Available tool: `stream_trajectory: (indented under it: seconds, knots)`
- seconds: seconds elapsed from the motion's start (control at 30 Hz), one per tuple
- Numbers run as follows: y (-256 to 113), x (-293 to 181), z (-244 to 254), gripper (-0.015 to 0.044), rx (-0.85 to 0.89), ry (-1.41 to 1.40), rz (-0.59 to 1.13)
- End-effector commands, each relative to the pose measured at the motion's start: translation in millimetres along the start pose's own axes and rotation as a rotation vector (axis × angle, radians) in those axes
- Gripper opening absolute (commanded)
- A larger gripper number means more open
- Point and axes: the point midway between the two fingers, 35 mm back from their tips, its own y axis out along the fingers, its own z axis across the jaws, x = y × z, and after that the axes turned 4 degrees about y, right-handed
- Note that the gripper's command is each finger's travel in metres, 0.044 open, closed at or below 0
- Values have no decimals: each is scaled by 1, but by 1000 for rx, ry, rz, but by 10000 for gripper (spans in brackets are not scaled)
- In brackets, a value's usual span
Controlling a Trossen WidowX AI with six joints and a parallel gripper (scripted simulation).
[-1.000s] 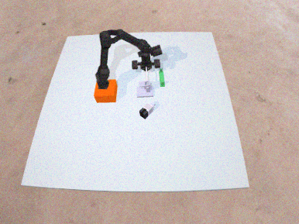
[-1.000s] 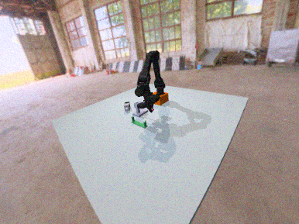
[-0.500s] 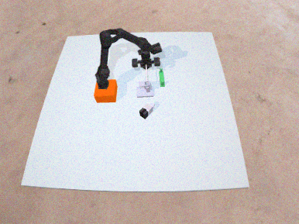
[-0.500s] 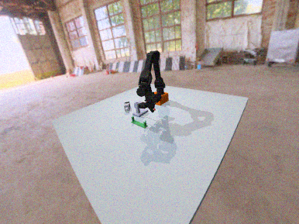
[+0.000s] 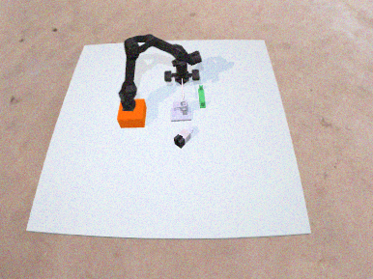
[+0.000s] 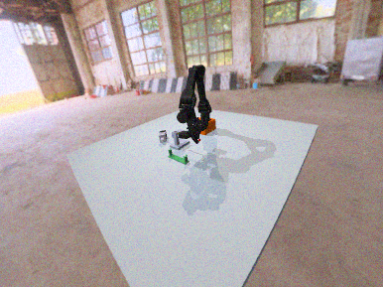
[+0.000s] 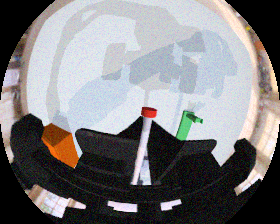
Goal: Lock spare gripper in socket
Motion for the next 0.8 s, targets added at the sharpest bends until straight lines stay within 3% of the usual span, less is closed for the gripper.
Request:
stream_trajectory:
  seconds: [0.0, 0.37, 0.77]
  knots:
    - [-7, 1, -1, 0, -3, 0, 0]
    - [-27, 3, 2, 0, 9, 2, 4]
    - [-23, 9, -10, 0, 10, 3, 5]
